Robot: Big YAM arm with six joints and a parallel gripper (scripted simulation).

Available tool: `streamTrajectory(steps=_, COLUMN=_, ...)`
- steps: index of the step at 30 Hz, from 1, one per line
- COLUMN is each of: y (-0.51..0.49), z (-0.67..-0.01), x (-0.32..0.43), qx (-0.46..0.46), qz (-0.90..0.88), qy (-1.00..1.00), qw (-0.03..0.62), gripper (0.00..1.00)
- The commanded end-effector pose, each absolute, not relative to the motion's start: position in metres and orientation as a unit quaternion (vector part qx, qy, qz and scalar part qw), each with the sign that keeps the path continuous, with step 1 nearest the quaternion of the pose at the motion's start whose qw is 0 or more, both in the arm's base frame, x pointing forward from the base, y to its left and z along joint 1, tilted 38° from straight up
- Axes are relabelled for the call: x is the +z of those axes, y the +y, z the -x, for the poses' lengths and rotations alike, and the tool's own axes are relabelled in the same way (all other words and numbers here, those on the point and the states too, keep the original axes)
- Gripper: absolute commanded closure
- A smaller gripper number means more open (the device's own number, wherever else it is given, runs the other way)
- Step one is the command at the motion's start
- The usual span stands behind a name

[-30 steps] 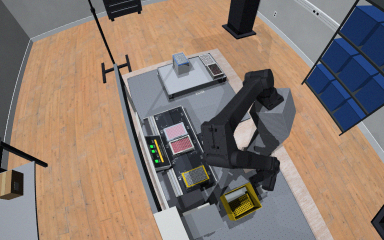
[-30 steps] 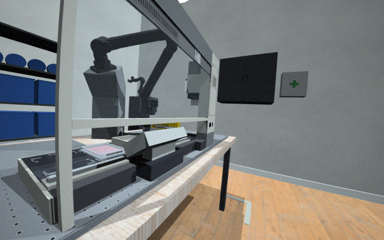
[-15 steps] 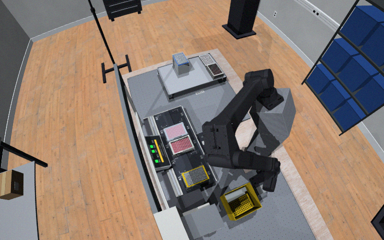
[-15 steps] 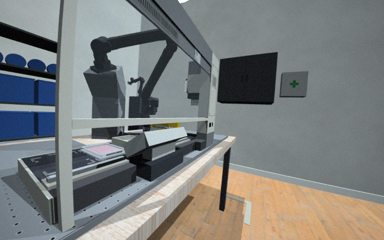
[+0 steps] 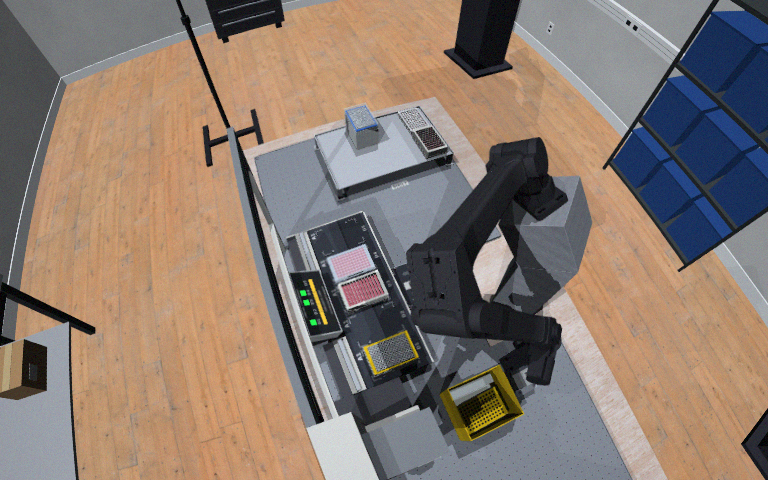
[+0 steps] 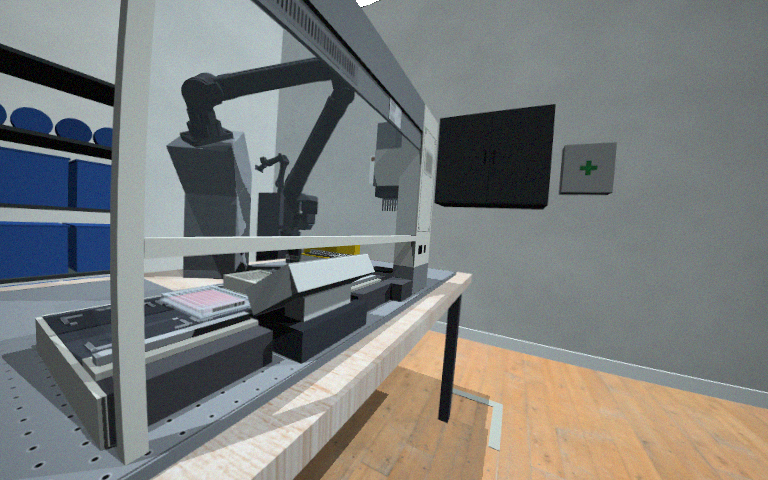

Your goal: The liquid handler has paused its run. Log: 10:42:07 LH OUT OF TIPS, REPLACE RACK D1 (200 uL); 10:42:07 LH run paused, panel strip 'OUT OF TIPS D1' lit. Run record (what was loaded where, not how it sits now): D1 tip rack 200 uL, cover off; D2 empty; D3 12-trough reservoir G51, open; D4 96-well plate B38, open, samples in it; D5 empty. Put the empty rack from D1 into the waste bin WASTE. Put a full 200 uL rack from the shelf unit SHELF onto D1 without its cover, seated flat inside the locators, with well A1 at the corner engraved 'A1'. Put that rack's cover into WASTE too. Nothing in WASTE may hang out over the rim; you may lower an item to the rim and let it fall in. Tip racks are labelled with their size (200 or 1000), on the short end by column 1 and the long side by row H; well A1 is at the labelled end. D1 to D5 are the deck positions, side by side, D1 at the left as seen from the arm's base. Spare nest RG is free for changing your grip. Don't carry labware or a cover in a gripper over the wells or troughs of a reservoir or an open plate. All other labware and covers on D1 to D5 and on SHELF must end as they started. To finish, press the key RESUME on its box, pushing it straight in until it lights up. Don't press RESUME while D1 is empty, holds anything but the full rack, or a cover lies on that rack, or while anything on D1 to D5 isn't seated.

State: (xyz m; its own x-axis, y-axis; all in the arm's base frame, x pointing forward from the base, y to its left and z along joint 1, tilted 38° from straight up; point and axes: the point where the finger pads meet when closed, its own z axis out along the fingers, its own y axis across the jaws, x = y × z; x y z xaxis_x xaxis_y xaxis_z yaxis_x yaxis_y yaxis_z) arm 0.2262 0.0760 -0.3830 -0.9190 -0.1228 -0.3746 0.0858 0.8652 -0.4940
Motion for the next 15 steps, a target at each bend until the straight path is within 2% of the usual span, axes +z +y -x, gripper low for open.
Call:
streamTrajectory(steps=1, y=0.0784, z=-0.2197, x=-0.3852, qx=-0.260, qz=0.016, qy=0.945, qw=0.198, gripper=1.00)
streamTrajectory(steps=15, y=0.0822, z=-0.2201, x=-0.3872, qx=-0.260, qz=0.015, qy=0.945, qw=0.198, gripper=1.00)
